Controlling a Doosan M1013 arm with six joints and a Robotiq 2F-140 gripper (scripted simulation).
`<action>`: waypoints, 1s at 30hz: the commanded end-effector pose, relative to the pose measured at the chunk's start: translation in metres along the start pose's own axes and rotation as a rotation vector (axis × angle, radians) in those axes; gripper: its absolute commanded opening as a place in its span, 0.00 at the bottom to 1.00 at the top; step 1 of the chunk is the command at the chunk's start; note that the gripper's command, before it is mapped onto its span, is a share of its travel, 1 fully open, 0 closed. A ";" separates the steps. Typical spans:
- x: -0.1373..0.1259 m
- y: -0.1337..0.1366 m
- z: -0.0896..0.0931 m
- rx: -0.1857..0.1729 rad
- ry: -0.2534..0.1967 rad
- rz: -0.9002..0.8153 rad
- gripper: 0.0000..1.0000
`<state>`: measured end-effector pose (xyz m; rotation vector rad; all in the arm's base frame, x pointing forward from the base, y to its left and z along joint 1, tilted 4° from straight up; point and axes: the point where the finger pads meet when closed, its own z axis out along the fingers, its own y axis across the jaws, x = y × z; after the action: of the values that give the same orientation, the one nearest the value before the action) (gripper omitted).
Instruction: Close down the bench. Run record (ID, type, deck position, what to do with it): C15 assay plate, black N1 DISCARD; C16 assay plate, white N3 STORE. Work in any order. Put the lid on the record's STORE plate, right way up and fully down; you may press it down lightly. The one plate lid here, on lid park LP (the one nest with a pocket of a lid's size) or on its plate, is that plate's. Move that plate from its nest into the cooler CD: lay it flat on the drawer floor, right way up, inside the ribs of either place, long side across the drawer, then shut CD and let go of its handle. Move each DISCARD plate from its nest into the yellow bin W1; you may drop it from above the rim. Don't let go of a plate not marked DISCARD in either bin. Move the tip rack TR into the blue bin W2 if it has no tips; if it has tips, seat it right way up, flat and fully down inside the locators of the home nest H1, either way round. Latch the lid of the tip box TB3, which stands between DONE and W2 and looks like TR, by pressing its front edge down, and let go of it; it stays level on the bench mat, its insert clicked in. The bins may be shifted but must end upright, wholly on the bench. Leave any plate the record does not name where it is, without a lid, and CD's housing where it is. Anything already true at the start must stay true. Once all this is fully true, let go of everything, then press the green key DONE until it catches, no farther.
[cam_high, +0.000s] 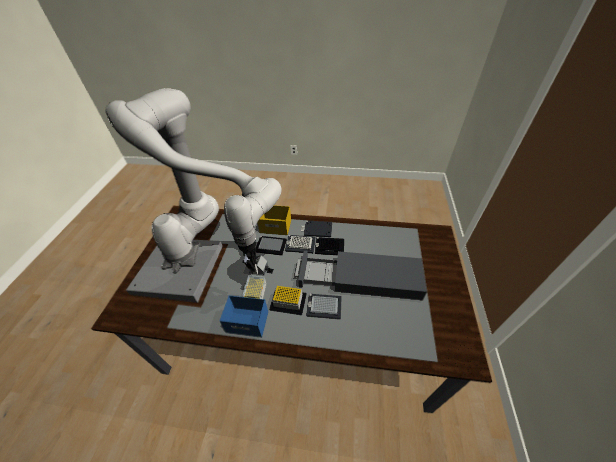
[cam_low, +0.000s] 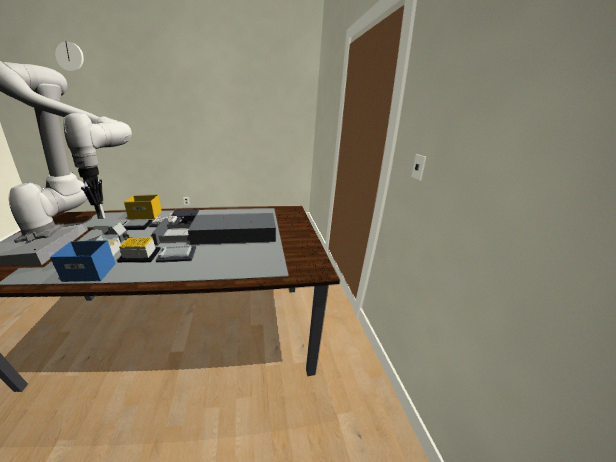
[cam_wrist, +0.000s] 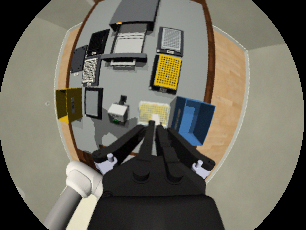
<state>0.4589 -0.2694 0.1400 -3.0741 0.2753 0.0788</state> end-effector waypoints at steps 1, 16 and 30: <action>0.000 0.000 0.000 0.000 0.000 0.000 0.00; 0.000 0.000 0.000 0.000 0.000 0.000 0.00; -0.034 0.000 0.039 0.000 0.000 0.000 0.00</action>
<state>0.4273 -0.2619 0.1062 -3.0740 0.2753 0.0791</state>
